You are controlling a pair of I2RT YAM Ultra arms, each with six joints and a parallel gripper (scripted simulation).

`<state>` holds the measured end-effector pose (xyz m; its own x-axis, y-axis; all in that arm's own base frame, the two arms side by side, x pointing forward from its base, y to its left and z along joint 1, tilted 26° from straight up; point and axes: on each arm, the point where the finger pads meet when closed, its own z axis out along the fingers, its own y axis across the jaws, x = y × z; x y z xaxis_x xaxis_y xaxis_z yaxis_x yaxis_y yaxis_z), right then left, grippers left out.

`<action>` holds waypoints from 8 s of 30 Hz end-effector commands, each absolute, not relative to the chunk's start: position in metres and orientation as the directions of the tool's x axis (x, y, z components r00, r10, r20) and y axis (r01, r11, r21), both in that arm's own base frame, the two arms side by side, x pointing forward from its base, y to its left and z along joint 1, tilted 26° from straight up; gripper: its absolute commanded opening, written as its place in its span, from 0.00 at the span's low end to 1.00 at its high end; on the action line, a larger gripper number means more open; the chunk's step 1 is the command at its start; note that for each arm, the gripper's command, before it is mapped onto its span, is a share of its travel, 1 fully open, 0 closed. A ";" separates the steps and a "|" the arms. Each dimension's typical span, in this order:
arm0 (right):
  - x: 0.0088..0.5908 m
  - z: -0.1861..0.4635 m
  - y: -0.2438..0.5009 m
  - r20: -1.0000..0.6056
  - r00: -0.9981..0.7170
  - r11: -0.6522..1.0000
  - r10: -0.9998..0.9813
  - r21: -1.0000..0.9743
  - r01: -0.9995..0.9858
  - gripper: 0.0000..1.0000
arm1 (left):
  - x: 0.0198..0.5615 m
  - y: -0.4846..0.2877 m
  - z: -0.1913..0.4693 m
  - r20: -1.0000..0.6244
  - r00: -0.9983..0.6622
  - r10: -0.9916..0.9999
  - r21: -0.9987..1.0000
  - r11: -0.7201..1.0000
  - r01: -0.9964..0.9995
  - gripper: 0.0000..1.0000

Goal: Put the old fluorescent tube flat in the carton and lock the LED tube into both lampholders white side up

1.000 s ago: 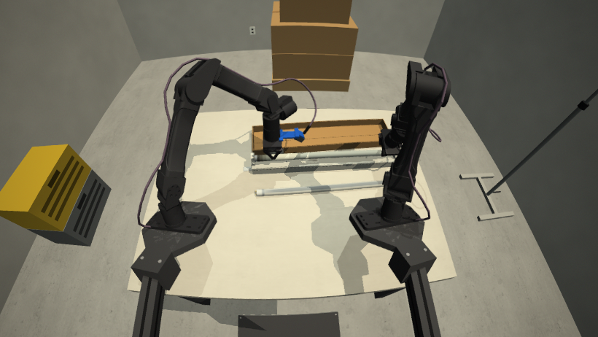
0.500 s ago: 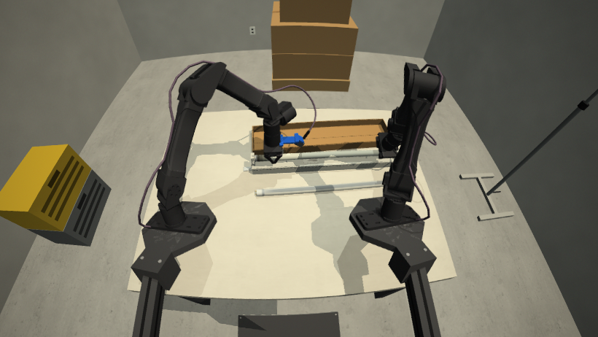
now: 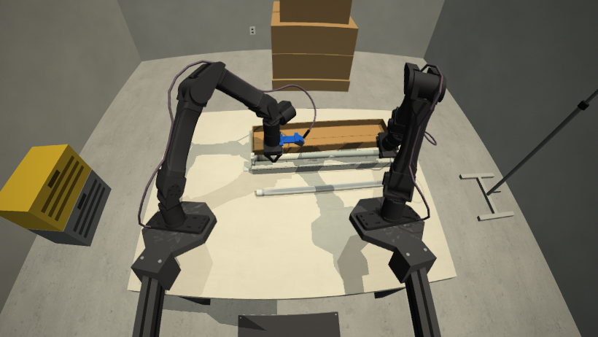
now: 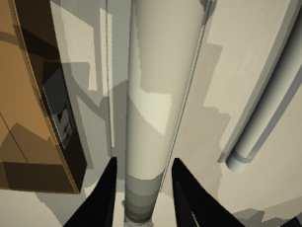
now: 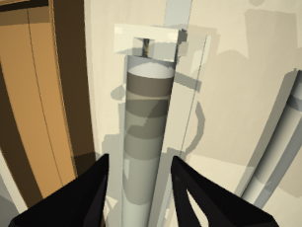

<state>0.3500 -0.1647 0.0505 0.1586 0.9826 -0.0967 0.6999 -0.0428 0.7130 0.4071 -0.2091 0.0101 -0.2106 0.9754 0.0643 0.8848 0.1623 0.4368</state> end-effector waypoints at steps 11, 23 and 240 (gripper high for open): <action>0.353 0.061 -0.170 -0.118 0.172 -0.033 0.978 0.724 0.689 0.49 | 0.412 -0.226 0.026 0.030 -0.185 0.982 0.458 0.151 0.876 0.11; 0.356 0.065 -0.172 -0.126 0.174 -0.024 0.977 0.738 0.675 0.11 | 0.412 -0.226 0.026 0.031 -0.186 0.982 0.459 0.151 0.875 0.11; 0.364 0.127 -0.176 -0.152 0.180 0.008 0.972 0.786 0.618 0.11 | 0.412 -0.227 0.081 0.005 -0.205 0.979 0.501 0.175 0.847 0.11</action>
